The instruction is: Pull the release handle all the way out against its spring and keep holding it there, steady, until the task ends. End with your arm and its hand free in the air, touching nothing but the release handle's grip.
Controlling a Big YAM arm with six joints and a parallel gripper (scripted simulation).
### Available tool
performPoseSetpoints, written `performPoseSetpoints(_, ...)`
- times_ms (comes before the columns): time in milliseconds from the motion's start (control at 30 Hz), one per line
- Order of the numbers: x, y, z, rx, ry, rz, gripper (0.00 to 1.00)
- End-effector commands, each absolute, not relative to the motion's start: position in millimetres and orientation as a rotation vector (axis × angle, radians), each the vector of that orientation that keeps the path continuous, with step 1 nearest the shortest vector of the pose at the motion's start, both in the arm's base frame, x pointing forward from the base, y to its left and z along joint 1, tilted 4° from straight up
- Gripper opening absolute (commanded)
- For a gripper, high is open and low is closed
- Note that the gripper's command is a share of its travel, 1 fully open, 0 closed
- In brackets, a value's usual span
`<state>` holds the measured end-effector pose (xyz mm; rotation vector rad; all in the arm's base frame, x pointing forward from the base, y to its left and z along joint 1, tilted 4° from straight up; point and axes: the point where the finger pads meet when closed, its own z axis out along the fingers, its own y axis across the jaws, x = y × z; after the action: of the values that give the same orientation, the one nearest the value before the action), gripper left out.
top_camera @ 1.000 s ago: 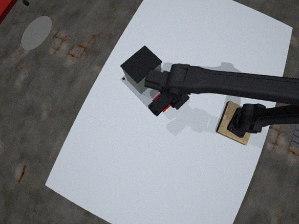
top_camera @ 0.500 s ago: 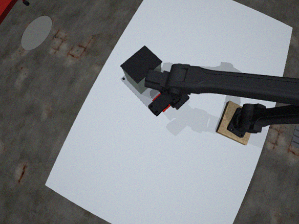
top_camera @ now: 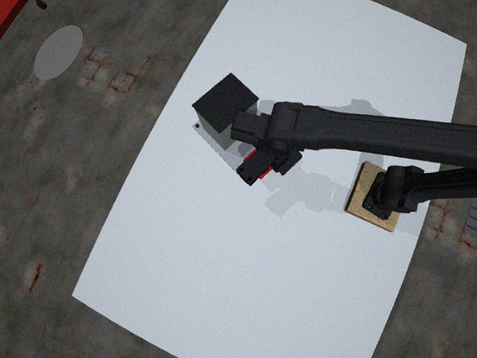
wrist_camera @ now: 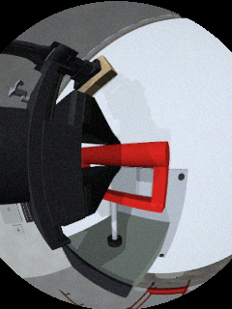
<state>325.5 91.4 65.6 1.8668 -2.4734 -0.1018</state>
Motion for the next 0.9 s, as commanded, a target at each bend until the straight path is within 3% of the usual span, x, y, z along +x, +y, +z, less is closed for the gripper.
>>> performPoseSetpoints(0,277.5,103.9,70.1,1.835,-2.391,-0.201,0.0)
performPoseSetpoints(867,270.4,105.0,70.4,1.835,-2.39,-0.199,0.0)
